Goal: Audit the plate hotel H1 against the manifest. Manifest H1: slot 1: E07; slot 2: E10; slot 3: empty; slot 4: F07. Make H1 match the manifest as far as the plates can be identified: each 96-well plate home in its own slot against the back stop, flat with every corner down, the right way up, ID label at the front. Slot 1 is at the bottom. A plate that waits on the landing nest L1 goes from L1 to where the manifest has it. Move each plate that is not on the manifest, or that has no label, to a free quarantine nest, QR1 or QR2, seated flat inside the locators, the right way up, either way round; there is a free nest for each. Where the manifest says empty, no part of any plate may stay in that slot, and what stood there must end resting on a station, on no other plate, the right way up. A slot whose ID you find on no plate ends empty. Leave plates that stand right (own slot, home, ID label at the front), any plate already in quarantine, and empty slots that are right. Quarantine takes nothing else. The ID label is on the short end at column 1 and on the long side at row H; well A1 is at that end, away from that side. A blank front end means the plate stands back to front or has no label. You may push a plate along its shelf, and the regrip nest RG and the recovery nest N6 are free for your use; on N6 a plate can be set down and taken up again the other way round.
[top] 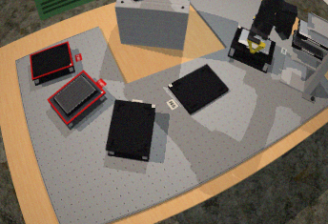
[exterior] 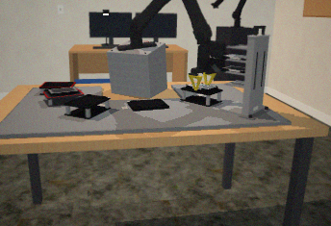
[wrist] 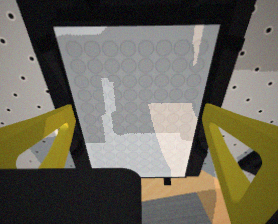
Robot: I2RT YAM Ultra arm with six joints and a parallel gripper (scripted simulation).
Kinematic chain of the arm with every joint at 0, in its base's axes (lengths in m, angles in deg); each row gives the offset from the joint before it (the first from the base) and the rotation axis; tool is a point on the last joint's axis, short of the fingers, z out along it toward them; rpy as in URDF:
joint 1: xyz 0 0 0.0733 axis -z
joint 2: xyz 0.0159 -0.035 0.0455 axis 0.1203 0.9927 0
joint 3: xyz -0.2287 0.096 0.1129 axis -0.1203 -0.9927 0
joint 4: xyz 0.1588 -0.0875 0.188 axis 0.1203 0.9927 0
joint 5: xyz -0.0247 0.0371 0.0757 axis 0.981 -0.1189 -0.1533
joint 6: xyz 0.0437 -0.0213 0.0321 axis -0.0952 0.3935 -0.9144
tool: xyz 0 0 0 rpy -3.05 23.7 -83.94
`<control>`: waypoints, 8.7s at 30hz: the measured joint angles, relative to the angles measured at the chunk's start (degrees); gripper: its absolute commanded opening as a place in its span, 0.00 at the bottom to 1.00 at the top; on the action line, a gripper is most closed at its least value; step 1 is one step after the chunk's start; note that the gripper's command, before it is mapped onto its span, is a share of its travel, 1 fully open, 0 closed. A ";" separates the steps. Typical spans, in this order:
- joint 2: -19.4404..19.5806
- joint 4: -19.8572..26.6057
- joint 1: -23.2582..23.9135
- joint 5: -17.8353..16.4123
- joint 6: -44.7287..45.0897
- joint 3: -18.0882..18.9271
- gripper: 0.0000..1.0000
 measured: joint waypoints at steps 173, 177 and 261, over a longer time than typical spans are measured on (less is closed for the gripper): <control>-66.10 -32.52 40.87 -23.69 36.26 -52.46 1.00; -66.88 -30.97 44.81 -26.34 38.91 -52.48 1.00; -62.05 -23.30 70.38 -44.83 62.42 -50.99 1.00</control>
